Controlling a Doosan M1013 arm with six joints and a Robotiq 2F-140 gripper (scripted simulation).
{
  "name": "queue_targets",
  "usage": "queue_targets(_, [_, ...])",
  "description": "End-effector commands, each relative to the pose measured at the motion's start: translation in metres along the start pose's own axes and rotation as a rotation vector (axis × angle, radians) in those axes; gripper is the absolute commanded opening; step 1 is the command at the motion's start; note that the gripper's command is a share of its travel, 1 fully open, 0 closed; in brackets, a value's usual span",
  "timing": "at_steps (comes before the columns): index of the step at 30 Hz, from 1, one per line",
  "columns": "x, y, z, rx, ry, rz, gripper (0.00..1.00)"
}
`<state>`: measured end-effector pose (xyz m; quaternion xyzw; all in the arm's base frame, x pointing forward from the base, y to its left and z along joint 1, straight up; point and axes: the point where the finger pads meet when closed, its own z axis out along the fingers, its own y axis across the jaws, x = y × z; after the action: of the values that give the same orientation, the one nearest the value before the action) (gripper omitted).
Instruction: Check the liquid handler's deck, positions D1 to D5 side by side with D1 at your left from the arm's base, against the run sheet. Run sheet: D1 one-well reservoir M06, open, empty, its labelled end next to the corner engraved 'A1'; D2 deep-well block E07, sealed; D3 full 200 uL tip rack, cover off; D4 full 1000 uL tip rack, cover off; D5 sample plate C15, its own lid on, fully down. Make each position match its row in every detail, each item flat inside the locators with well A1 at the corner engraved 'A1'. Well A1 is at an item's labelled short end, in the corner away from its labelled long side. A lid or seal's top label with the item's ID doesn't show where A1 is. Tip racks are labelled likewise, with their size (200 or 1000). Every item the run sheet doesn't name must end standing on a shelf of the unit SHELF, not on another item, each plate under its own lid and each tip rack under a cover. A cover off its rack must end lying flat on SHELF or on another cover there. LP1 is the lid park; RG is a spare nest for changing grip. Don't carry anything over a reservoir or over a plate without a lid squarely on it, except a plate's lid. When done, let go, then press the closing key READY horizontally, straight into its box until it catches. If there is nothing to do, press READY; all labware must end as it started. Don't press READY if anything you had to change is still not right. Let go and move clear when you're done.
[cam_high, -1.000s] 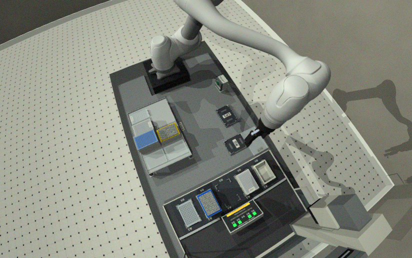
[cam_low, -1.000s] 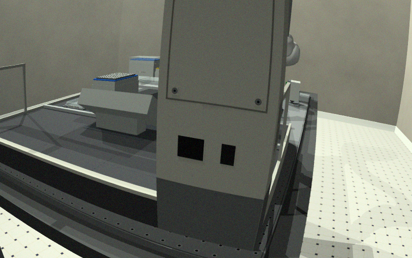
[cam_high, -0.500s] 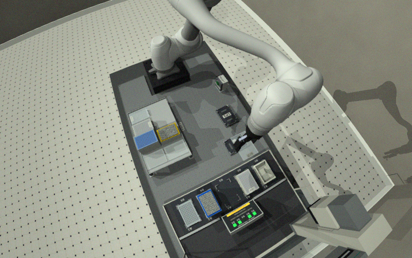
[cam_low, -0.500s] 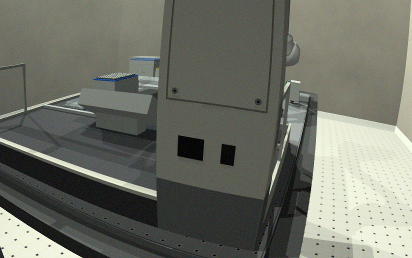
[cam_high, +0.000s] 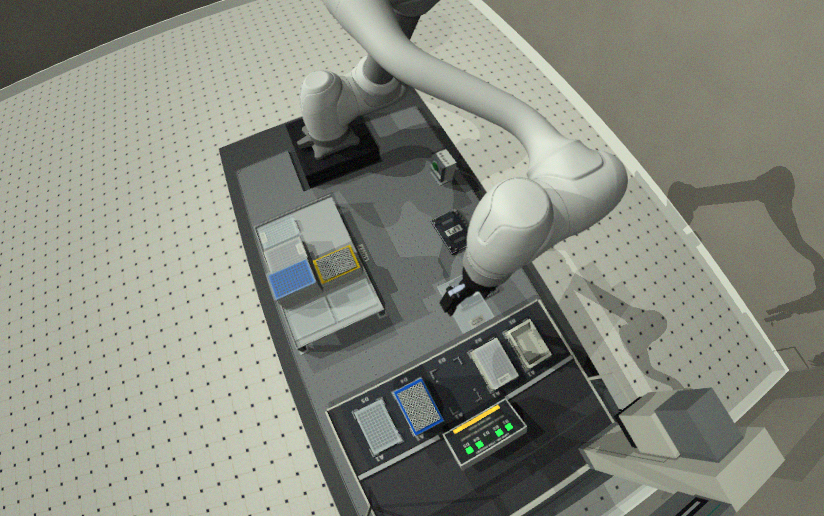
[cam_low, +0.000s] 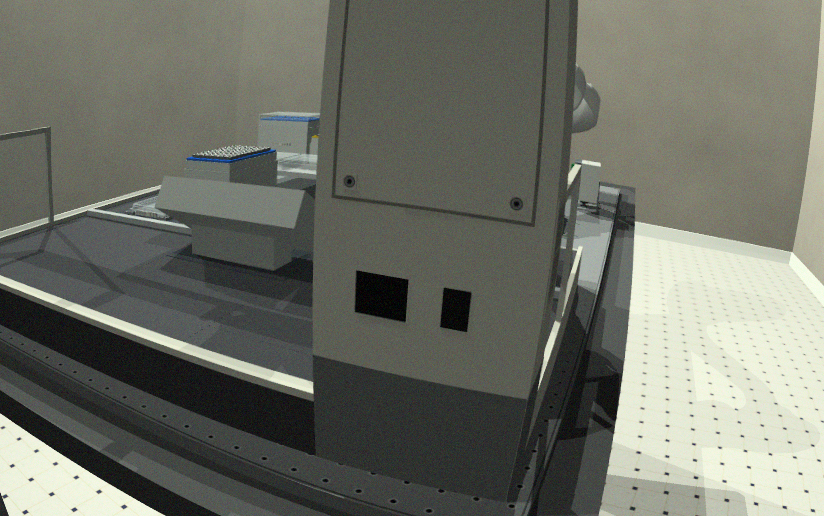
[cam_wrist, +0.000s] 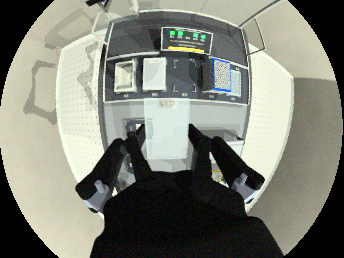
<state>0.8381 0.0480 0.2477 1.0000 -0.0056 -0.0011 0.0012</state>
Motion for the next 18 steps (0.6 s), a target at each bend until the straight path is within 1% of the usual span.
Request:
queue_targets(1, [0.0, 0.012, -0.001, 0.001, 0.002, 0.001, 0.1])
queue_targets(4, [-0.001, 0.027, -0.001, 0.001, 0.002, 0.001, 0.1])
queue_targets(6, [-0.001, 0.03, -0.001, 0.001, 0.002, 0.001, 0.1])
queue_targets(13, [-0.002, 0.065, -0.001, 0.001, 0.002, 0.004, 0.1])
queue_targets(15, [-0.002, 0.065, -0.001, 0.001, 0.002, 0.004, 0.1])
queue_targets(18, [-0.002, 0.08, -0.001, 0.001, 0.002, 0.004, 0.1])
